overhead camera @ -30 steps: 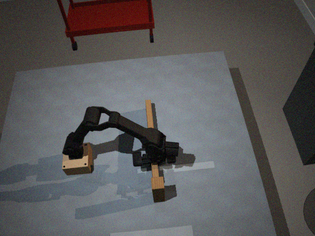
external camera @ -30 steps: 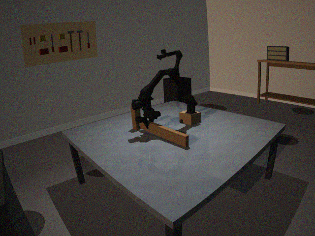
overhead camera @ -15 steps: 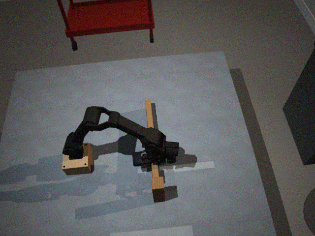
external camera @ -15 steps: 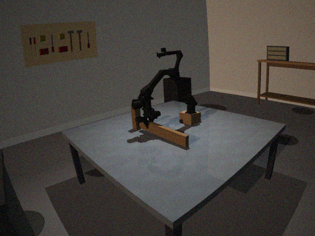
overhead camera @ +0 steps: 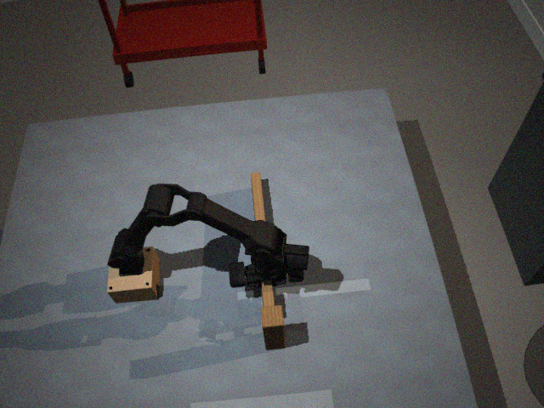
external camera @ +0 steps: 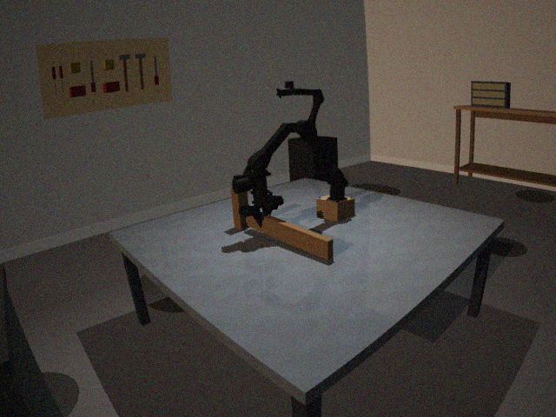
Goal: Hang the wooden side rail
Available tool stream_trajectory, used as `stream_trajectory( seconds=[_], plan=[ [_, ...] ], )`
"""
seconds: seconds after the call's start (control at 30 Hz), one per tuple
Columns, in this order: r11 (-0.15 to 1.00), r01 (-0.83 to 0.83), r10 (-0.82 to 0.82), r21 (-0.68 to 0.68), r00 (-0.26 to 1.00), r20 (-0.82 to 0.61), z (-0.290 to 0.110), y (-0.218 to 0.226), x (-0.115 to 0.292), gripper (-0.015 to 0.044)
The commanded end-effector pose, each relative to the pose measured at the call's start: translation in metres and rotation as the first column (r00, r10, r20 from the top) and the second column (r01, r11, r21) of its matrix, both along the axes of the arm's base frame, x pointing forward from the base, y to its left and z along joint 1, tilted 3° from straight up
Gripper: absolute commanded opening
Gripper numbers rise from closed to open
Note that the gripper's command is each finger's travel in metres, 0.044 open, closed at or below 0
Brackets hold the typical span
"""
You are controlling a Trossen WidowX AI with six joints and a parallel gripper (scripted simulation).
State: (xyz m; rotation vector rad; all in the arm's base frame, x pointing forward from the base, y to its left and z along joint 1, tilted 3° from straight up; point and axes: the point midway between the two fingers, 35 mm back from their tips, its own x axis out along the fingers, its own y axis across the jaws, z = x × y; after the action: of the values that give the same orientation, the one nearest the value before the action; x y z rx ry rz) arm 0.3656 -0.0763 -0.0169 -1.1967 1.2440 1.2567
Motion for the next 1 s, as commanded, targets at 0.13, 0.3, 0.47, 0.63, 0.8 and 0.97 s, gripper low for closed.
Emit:
stream_trajectory(
  seconds=[0.13, 0.3, 0.47, 0.63, 0.8, 0.97],
  plan=[
    [1.000, -0.004, 0.004, -0.004, 1.000, 0.028, 0.0105, -0.0008, 0.0057, 0.0000],
    [1.000, -0.004, 0.004, -0.004, 1.000, 0.028, 0.0109, -0.0008, 0.0057, 0.0000],
    [1.000, -0.004, 0.004, -0.004, 1.000, 0.028, 0.0113, -0.0008, 0.0057, 0.0000],
    [1.000, -0.004, 0.004, -0.004, 1.000, 0.028, 0.0119, -0.0008, 0.0057, 0.0000],
    [1.000, -0.004, 0.004, -0.004, 1.000, 0.028, 0.0123, -0.0008, 0.0057, 0.0000],
    [1.000, -0.004, 0.004, -0.004, 1.000, 0.028, 0.0127, -0.0008, 0.0057, 0.0000]
  ],
)
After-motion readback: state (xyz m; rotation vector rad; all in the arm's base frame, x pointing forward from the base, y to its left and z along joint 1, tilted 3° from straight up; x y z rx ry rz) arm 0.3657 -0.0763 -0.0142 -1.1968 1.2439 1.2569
